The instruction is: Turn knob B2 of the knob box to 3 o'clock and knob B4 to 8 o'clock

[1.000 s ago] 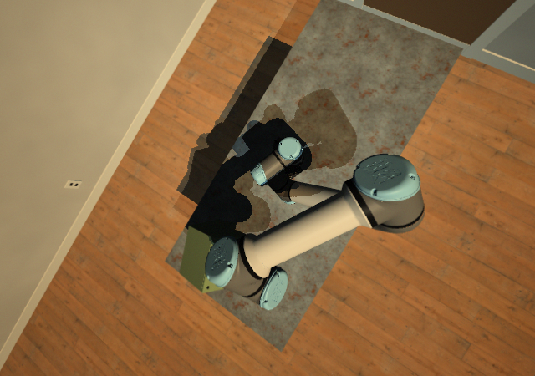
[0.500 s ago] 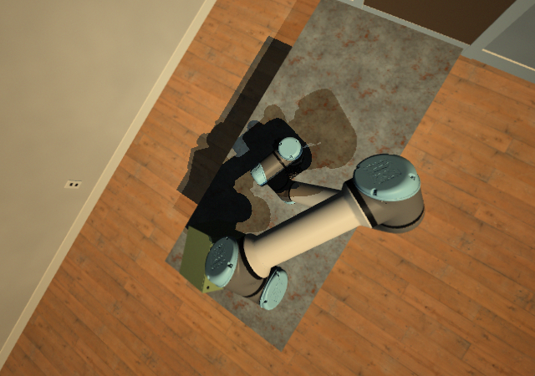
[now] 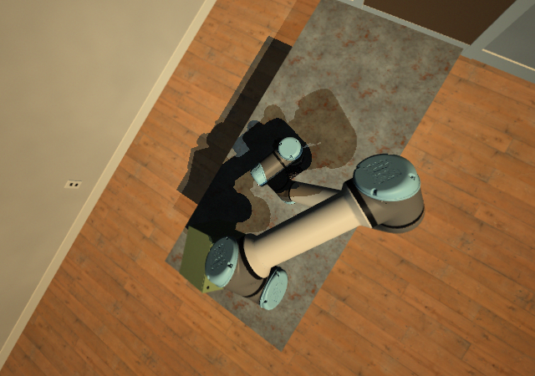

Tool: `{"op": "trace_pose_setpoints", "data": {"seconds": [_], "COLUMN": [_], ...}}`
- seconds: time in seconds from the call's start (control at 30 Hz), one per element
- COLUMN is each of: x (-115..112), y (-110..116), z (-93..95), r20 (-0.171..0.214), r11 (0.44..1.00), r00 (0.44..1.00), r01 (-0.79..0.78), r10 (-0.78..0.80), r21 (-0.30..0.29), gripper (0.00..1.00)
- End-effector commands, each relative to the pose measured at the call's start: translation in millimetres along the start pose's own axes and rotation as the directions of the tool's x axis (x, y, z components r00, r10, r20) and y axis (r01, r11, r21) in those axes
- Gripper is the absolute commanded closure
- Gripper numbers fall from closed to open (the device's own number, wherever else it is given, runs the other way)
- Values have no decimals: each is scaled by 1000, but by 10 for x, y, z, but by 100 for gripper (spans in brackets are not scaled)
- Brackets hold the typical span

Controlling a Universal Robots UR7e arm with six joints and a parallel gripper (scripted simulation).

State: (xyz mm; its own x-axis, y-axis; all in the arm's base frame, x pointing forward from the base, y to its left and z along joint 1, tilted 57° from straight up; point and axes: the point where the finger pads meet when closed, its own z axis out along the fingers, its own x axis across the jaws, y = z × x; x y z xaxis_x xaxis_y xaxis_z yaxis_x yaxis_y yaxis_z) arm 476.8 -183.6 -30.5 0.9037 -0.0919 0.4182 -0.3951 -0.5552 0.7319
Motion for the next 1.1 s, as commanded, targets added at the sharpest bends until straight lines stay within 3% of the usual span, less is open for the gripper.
{"op": "trace_pose_setpoints", "data": {"seconds": [0.0, 1.07], "x": [3, 3], "y": [-1, -1], "z": [-4, -4], "r20": [-1, -1], "r11": [1000, 1000], "r00": [1000, 1000], "r01": [0, 23], "r10": [0, -23], "r21": [0, 0], "gripper": [70, 70]}}
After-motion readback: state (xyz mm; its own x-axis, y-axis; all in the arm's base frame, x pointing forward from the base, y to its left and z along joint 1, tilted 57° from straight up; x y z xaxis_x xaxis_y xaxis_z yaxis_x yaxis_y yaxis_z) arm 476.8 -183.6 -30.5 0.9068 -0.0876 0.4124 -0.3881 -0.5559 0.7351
